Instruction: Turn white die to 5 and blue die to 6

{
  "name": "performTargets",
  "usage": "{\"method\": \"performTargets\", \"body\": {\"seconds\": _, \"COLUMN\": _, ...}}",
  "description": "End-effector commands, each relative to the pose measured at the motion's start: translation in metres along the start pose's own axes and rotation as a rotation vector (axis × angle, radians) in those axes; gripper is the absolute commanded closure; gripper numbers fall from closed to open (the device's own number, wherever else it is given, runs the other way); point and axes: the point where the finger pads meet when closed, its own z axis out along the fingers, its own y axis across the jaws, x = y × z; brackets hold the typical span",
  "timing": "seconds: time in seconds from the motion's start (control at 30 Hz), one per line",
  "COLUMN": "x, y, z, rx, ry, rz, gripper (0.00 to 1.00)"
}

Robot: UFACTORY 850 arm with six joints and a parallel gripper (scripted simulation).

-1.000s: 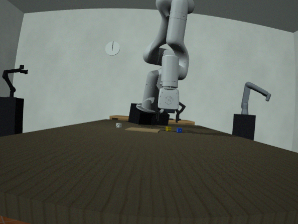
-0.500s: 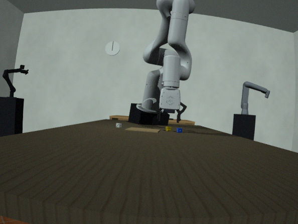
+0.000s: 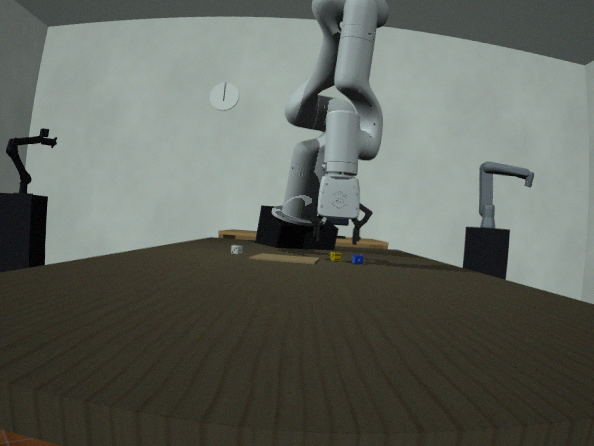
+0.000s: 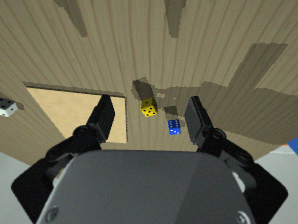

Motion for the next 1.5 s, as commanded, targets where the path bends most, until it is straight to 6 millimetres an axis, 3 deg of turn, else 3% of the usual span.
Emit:
{"method": "performTargets", "body": {"seconds": 0.0, "x": -0.001, "y": 0.0, "z": 0.0, "rx": 0.0, "ry": -0.001, "rz": 0.0, "gripper": 0.0}}
{"method": "performTargets", "body": {"seconds": 0.53, "x": -0.006, "y": 0.005, "z": 0.0, "rx": 0.0, "ry": -0.001, "rz": 0.0, "gripper": 0.0}}
{"method": "performTargets", "body": {"seconds": 0.97, "x": -0.047, "y": 0.043, "z": 0.0, "rx": 0.0, "ry": -0.001, "rz": 0.0, "gripper": 0.0}}
{"method": "performTargets", "body": {"seconds": 1.47, "x": -0.051, "y": 0.046, "z": 0.0, "rx": 0.0, "ry": -0.001, "rz": 0.0, "gripper": 0.0}}
